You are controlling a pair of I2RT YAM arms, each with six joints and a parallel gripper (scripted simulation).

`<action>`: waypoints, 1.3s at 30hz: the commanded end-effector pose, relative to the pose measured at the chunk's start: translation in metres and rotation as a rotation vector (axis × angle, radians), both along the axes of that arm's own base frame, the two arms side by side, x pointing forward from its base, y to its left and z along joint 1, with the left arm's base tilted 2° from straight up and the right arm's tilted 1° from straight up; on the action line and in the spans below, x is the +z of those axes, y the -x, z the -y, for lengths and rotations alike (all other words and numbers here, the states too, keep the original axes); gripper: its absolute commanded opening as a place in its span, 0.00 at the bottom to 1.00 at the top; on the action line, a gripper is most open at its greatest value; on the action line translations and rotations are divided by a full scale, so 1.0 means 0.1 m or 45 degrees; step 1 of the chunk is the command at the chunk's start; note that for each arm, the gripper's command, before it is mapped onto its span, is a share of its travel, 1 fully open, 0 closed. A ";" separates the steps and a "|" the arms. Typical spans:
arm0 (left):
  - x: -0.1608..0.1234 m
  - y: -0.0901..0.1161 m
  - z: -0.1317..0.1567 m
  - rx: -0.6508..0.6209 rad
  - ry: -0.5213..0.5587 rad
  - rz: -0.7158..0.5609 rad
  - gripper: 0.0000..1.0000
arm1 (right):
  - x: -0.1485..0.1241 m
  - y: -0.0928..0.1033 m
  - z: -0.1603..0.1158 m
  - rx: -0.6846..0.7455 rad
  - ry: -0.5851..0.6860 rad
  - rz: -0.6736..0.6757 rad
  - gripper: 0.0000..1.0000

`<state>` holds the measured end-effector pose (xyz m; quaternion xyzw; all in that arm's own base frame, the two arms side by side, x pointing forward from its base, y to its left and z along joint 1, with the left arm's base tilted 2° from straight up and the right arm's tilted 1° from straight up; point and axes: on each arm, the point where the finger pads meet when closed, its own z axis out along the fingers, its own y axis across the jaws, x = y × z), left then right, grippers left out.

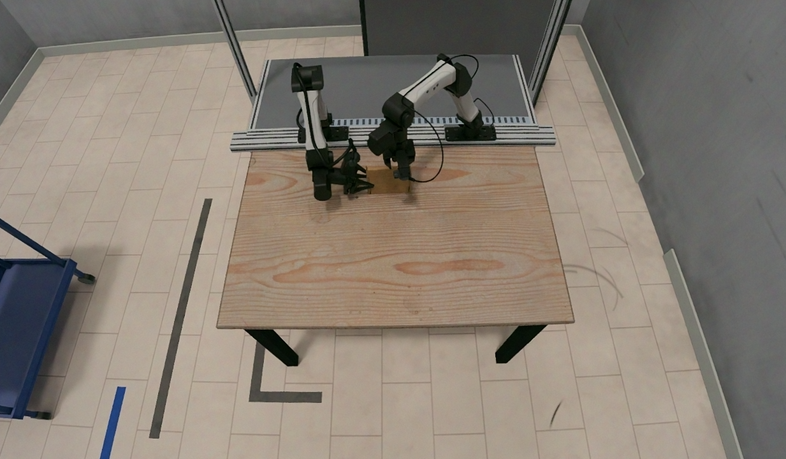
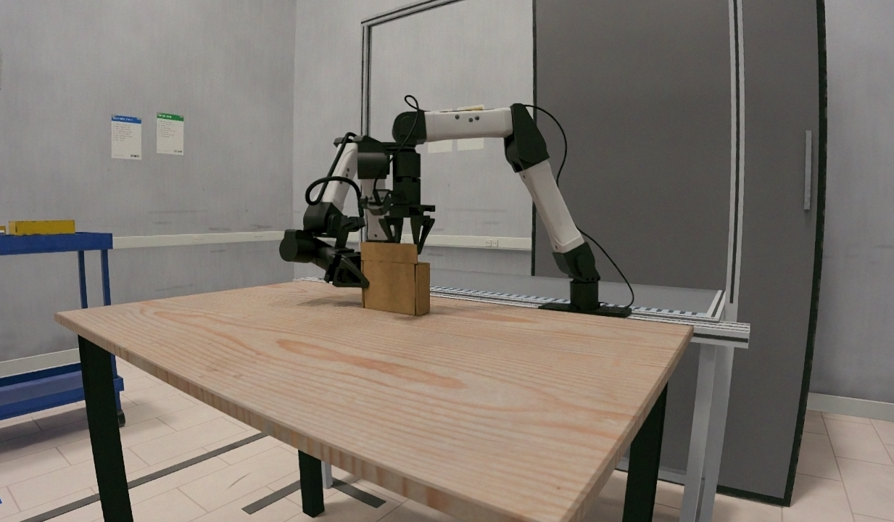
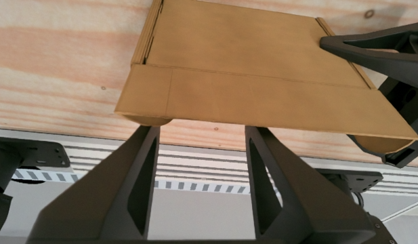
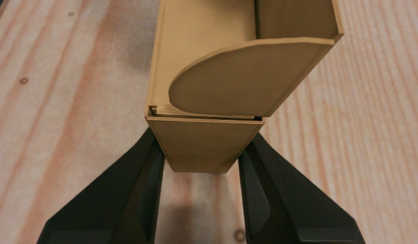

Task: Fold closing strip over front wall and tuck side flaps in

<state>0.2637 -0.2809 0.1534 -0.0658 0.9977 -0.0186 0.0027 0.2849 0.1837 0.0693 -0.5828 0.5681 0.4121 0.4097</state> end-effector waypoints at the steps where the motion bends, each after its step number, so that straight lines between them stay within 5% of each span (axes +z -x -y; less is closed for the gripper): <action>1: 0.05 -0.03 0.00 -0.006 0.016 0.020 0.54 | 0.02 0.00 -0.01 0.003 0.000 0.015 0.45; 39: 0.01 -0.08 0.01 -0.028 0.011 0.018 0.54 | 0.02 0.00 -0.01 0.003 0.000 0.015 0.45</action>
